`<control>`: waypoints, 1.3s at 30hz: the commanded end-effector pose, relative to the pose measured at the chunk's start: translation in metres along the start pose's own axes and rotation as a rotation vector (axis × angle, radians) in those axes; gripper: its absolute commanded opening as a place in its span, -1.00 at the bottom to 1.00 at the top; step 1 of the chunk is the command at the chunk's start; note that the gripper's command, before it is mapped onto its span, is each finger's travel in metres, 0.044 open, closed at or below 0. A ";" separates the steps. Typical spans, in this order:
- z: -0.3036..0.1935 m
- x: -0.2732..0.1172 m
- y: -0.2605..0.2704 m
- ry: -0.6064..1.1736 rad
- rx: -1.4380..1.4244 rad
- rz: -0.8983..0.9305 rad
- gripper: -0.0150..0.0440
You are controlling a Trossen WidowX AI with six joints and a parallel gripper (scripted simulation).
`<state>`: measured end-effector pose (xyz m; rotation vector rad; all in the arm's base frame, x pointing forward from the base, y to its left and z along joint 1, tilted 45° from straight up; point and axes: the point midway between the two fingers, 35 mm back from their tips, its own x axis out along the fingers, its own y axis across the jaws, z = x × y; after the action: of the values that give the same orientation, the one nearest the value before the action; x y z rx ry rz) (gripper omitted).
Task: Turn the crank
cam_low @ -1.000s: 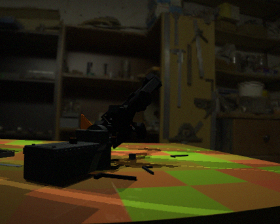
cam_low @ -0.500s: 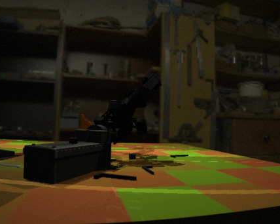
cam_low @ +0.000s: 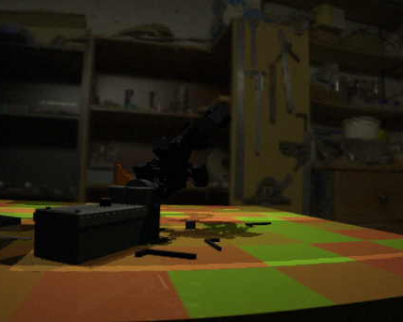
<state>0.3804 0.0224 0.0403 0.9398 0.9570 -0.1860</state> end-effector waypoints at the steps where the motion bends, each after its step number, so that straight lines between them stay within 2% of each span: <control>1: 0.005 -0.005 -0.007 -0.010 0.008 -0.007 -0.49; 39: 0.006 -0.007 -0.031 -0.010 0.008 -0.008 -0.49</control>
<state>0.3689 0.0035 0.0337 0.9378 0.9433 -0.1759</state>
